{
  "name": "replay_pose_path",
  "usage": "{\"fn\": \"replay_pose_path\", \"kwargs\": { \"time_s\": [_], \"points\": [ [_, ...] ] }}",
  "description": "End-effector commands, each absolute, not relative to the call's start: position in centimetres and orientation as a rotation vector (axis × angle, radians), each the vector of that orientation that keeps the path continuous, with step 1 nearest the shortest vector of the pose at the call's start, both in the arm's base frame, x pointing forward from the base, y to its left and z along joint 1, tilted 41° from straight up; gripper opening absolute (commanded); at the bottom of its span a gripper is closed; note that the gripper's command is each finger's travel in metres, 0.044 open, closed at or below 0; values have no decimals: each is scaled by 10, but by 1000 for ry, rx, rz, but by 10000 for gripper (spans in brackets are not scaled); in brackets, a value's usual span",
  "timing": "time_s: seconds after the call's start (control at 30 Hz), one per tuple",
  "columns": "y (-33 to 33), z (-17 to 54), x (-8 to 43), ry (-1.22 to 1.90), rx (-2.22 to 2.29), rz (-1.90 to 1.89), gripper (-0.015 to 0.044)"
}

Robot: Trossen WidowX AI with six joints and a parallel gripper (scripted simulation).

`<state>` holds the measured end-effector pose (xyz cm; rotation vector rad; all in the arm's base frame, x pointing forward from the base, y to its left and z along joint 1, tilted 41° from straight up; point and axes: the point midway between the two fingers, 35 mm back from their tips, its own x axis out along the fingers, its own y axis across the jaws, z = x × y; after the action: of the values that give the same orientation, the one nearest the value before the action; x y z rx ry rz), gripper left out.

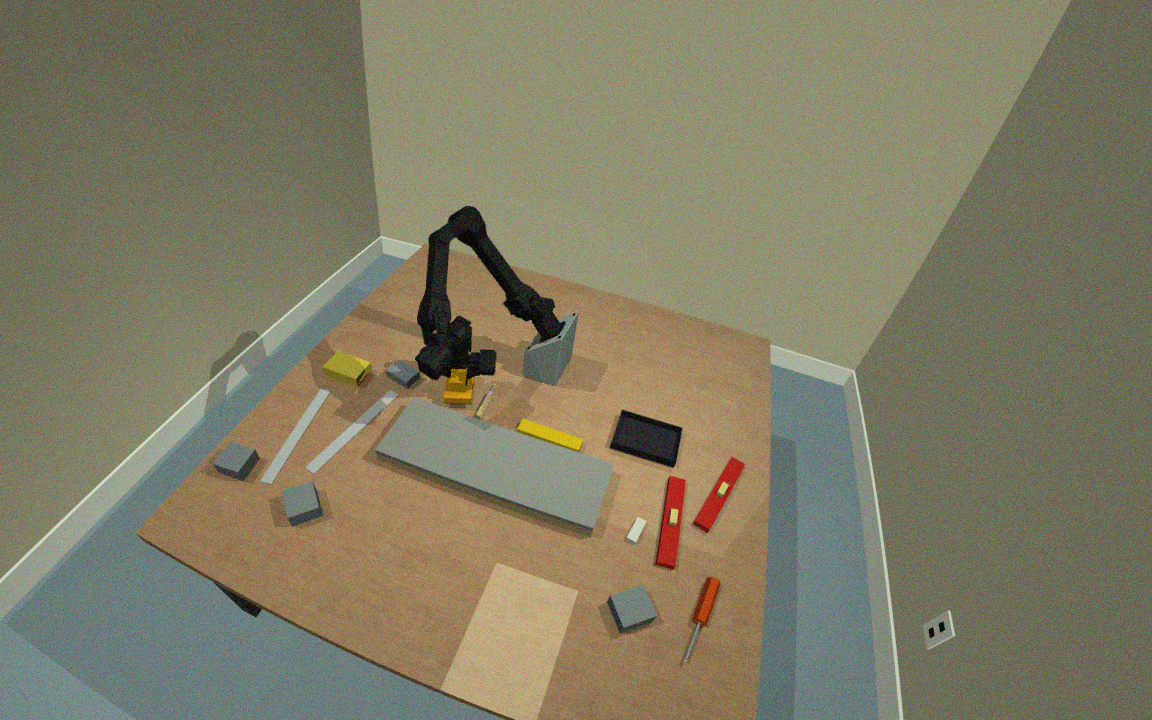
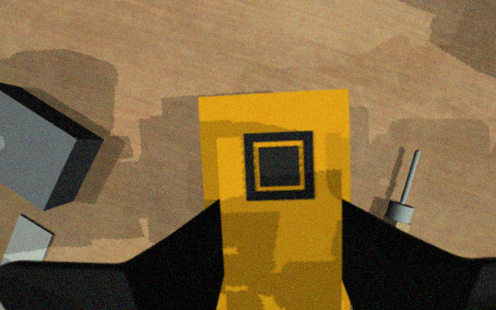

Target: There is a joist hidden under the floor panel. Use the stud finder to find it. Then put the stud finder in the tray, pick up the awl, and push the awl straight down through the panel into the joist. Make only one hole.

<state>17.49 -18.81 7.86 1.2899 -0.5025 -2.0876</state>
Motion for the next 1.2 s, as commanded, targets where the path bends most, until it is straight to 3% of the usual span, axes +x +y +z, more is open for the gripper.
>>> {"fn": "replay_pose_path", "kwargs": {
  "time_s": [0.0, 0.53, 1.17],
  "points": [
    [-175, 96, 180, -509, 1310, -2075, 0],
    [-137, 141, 179, -481, 1289, -2072, 0],
    [-139, 138, 212, 103, 1047, -1921, 0]
  ]
}}
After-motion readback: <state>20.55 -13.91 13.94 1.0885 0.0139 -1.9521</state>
